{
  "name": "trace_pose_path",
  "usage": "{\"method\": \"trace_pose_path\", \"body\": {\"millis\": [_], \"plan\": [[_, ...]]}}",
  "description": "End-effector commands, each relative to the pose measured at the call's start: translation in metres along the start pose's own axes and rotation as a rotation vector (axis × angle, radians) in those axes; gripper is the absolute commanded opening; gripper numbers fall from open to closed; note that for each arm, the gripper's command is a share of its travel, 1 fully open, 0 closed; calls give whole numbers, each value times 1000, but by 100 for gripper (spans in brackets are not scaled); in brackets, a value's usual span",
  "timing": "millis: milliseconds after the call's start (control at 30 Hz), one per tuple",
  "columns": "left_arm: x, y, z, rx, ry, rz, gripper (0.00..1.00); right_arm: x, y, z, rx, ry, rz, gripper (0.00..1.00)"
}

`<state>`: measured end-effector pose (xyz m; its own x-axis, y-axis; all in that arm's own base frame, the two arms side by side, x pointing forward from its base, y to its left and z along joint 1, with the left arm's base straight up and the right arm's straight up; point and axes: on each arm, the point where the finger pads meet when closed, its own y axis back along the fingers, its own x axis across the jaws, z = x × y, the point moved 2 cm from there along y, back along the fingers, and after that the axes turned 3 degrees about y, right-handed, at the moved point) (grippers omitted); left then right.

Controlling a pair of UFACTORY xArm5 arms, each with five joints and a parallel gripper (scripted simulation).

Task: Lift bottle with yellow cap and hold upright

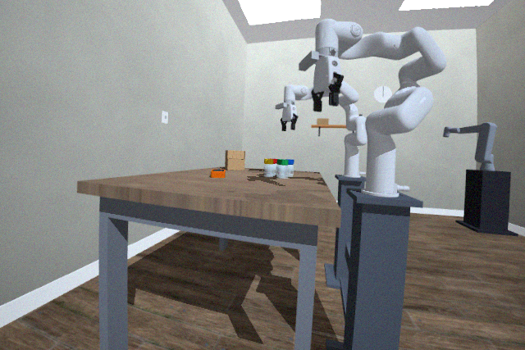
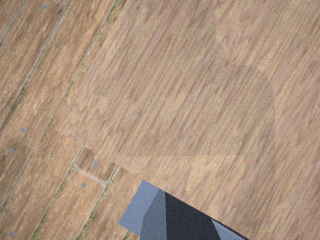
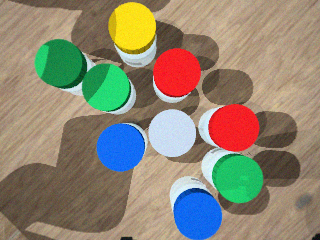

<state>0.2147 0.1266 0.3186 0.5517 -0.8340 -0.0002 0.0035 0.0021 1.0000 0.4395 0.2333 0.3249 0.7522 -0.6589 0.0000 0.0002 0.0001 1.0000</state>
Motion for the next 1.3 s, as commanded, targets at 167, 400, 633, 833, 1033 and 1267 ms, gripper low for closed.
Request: {"method": "trace_pose_path", "body": {"millis": [167,400,633,833,1033,1267], "plan": [[0,1,-1,4,0,0,100,0,2,0,4,0,1,100],[0,1,-1,4,0,0,100,-8,-23,-33,4,246,2,76],[0,1,-1,4,0,0,100,-21,-58,-78,4,254,2,76],[0,1,-1,4,0,0,100,-31,-88,-117,4,254,2,76],[0,1,-1,4,0,0,100,-38,-107,-143,4,254,2,76],[0,1,-1,4,0,0,100,-50,-139,-187,5,254,2,76]]}}
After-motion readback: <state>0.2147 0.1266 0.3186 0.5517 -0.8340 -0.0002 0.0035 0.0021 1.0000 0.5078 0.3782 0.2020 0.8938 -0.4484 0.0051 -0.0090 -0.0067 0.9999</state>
